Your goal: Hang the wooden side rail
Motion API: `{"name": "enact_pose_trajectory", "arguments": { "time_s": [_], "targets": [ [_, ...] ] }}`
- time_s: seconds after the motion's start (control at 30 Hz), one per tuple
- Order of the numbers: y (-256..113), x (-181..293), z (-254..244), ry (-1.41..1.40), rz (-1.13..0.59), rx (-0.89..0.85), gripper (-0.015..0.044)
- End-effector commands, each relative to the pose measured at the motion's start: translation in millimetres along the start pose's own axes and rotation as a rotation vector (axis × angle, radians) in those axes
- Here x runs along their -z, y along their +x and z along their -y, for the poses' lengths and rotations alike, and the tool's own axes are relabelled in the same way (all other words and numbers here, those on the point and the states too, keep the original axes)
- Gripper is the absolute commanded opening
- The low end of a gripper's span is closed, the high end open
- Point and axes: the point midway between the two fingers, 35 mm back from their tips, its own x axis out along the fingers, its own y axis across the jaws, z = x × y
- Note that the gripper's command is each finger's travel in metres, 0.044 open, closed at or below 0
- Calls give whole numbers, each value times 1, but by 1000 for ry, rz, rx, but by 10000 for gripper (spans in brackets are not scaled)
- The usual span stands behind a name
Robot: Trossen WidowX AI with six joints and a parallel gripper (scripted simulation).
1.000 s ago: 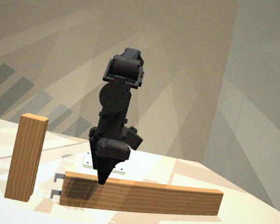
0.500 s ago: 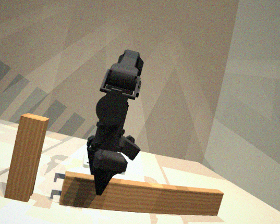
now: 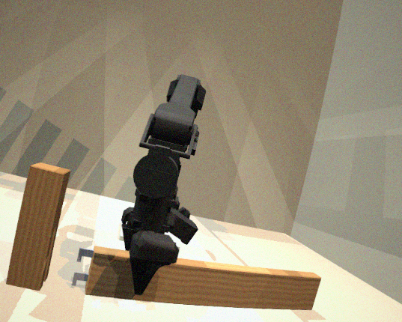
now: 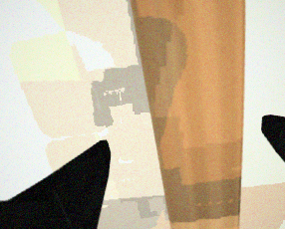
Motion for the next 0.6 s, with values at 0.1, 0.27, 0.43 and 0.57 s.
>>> {"name": "enact_pose_trajectory", "arguments": {
  "time_s": [0.1,0.27,0.43,0.57],
  "targets": [
    [8,-1,-2,-3,4,-4,414],
    [8,-1,-2,-3,4,-4,282],
    [8,-1,-2,-3,4,-4,151],
    [8,-1,-2,-3,4,-4,85]
  ]
}}
